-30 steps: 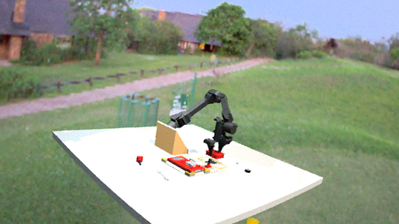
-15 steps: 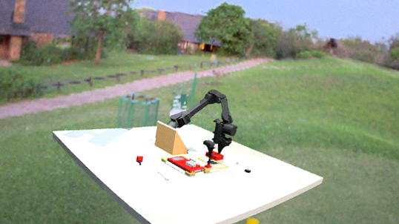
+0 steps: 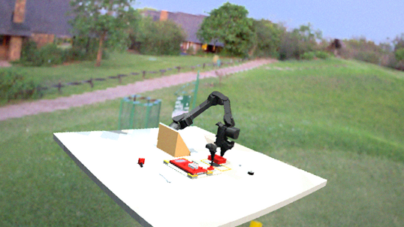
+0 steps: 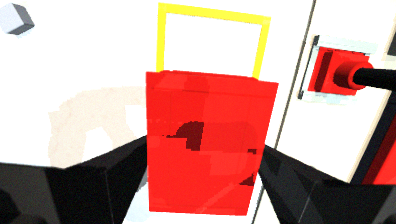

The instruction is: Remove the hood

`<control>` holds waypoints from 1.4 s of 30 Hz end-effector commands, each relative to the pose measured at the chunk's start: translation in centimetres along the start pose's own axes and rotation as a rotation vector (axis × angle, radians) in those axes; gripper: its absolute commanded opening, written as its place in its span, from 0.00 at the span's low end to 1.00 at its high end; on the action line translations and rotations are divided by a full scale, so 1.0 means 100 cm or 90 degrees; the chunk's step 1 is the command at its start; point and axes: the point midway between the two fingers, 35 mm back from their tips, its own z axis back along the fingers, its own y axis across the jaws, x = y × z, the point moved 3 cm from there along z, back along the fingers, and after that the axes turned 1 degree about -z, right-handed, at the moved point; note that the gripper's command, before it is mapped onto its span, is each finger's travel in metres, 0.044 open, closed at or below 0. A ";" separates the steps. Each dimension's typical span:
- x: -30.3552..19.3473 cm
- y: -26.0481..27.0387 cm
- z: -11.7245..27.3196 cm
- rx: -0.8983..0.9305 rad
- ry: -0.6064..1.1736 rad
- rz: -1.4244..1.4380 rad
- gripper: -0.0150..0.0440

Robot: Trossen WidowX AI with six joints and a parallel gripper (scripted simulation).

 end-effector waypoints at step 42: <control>-0.002 0.000 -0.023 0.003 0.002 -0.005 0.25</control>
